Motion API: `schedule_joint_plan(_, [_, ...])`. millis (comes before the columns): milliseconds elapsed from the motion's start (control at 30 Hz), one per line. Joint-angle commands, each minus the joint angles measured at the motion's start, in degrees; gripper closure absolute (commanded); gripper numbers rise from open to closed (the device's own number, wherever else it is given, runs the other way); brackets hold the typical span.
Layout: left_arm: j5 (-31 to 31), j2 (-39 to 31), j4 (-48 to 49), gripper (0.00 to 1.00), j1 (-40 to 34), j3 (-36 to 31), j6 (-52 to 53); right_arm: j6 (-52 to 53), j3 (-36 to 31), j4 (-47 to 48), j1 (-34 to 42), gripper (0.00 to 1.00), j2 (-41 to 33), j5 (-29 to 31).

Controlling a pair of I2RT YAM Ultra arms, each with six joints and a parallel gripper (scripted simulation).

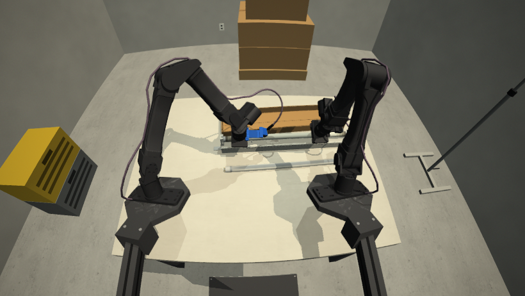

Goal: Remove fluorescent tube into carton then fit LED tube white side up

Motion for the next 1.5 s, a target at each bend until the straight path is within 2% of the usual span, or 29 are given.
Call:
schedule_joint_plan(0, [-0.46, -0.75, -0.77, 0.51, -1.29, 0.4, -0.3, 0.1, -0.51, -1.17, 0.11, 0.51, -1.78, 1.15])
schedule_joint_plan(67, [-0.46, -0.75, -0.77, 0.51, -1.29, 0.4, -0.3, 0.1, -0.51, -1.17, 0.11, 0.51, -1.78, 1.15])
schedule_joint_plan(100, [-1.2, -2.79, -2.96, 0.51, -1.87, -2.09, -1.86, 0.49, -2.21, -3.82, 0.79, 0.51, -3.44, 1.26])
schedule_joint_plan(300, [-2.21, -5.87, -7.38, 0.51, -4.16, -0.82, -4.63, 0.71, -2.97, -9.81, 1.09, 0.51, -10.63, 1.61])
schedule_joint_plan(400, [-2.87, -7.26, -9.73, 0.51, -5.22, -2.88, -6.0, 0.83, -3.82, -13.0, 1.28, 0.51, -14.22, 1.8])
schedule_joint_plan(433, [-2.42, -7.38, -8.59, 0.51, -5.33, -0.79, -5.37, 0.86, -2.72, -11.64, 1.35, 0.51, -14.81, 1.71])
schedule_joint_plan(500, [-2.42, -7.38, -8.59, 0.51, -5.33, -0.79, -5.37, 0.86, -2.72, -11.64, 1.35, 0.51, -14.81, 1.71])
schedule_joint_plan(567, [-3.31, -8.7, -11.44, 0.51, -6.24, -3.24, -7.13, 0.96, -4.91, -15.52, 1.57, 0.51, -17.42, 1.98])
schedule_joint_plan(633, [-3.68, -9.85, -13.6, 0.51, -7.17, -0.22, -8.46, 1.08, -4.3, -18.41, 1.67, 0.51, -20.2, 2.11])
schedule_joint_plan(733, [-3.07, -9.36, -11.62, 0.51, -6.83, 0.58, -7.28, 0.51, -1.46, -16.34, 1.82, 0.51, -19.81, 2.02])
schedule_joint_plan(833, [-3.01, -9.66, -11.12, 0.51, -6.05, -3.22, -7.01, 0.19, -4.58, -15.71, 0.77, 0.51, -19.71, 2.04])
schedule_joint_plan(900, [-2.74, -8.44, -10.36, 0.51, -5.17, -0.97, -6.48, 0.18, -3.2, -15.95, 0.48, 0.51, -17.45, 2.02])
schedule_joint_plan(967, [-2.8, -7.2, -9.52, 0.51, -6.55, -0.87, -6.99, 0.18, -2.06, -15.8, 0.77, 0.51, -18.53, 2.01])
schedule_joint_plan(1067, [-2.86, -7.35, -11.15, 0.51, -6.7, -1.01, -6.99, 0.21, -1.84, -15.9, 1.24, 0.51, -19.07, 2.02])
schedule_joint_plan(1133, [-2.42, -9.51, -10.03, 0.51, -6.15, -0.71, -6.0, 0.35, -1.51, -15.59, 1.47, 0.51, -16.9, 2.03])
schedule_joint_plan(1200, [-1.39, -6.41, -12.06, 0.51, -4.83, 0.74, -5.97, 1.18, -1.01, -17.04, 1.67, 0.51, -16.82, 2.01])
schedule_joint_plan(1467, [4.82, -4.71, -21.47, 0.51, -2.82, 7.31, -5.49, 1.83, 6.55, -28.16, 1.95, 0.51, -12.69, 2.08])
